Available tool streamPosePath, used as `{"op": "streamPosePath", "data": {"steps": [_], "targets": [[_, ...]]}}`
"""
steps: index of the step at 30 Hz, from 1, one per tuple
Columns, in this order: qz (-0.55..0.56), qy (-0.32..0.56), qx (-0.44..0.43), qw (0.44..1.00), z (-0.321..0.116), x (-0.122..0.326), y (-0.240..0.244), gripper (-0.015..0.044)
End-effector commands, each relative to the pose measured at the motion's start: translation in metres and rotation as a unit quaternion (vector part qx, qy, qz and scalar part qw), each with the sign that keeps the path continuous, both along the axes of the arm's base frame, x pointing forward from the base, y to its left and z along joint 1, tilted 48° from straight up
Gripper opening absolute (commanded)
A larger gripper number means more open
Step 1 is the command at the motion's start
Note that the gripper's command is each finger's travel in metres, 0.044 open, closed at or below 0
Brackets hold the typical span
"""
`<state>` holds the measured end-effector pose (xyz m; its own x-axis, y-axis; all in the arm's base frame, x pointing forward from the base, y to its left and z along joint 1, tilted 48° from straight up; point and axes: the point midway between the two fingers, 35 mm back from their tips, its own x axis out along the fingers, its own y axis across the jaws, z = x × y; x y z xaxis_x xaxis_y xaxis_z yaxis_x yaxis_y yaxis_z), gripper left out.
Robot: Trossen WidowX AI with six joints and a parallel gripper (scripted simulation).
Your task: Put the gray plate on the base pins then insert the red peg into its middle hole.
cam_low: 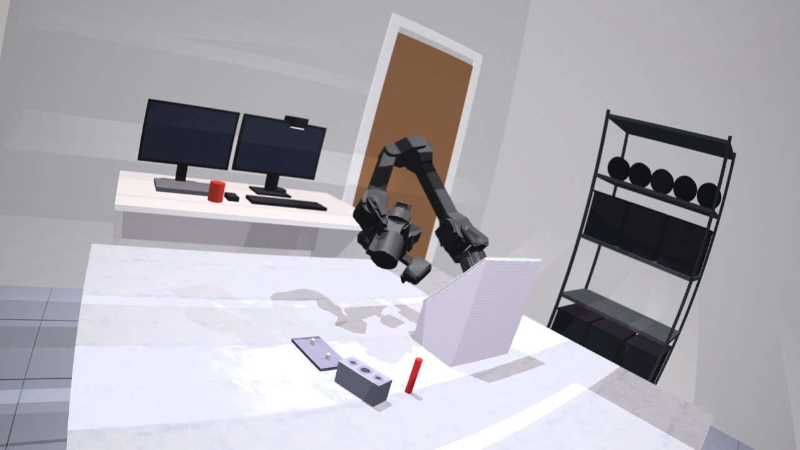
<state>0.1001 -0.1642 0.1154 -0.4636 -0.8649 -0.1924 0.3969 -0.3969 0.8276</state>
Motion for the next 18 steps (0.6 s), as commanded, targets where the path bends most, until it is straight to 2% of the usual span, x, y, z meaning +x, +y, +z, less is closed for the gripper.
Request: {"op": "streamPosePath", "data": {"steps": [1,2,5,9,13,18], "targets": [[-0.004,-0.011,-0.004,1.0,0.0,-0.001,0.0,0.0426],[-0.014,-0.043,-0.015,0.999,0.0,-0.002,0.0,0.044],[-0.08,-0.222,-0.081,0.968,-0.001,-0.011,0.001,0.044],[-0.176,-0.452,-0.176,0.856,-0.003,-0.021,0.002,0.044],[-0.269,-0.636,-0.264,0.673,-0.006,-0.027,0.002,0.044],[-0.366,-0.779,-0.351,0.37,-0.007,-0.029,0.003,0.044]]}}
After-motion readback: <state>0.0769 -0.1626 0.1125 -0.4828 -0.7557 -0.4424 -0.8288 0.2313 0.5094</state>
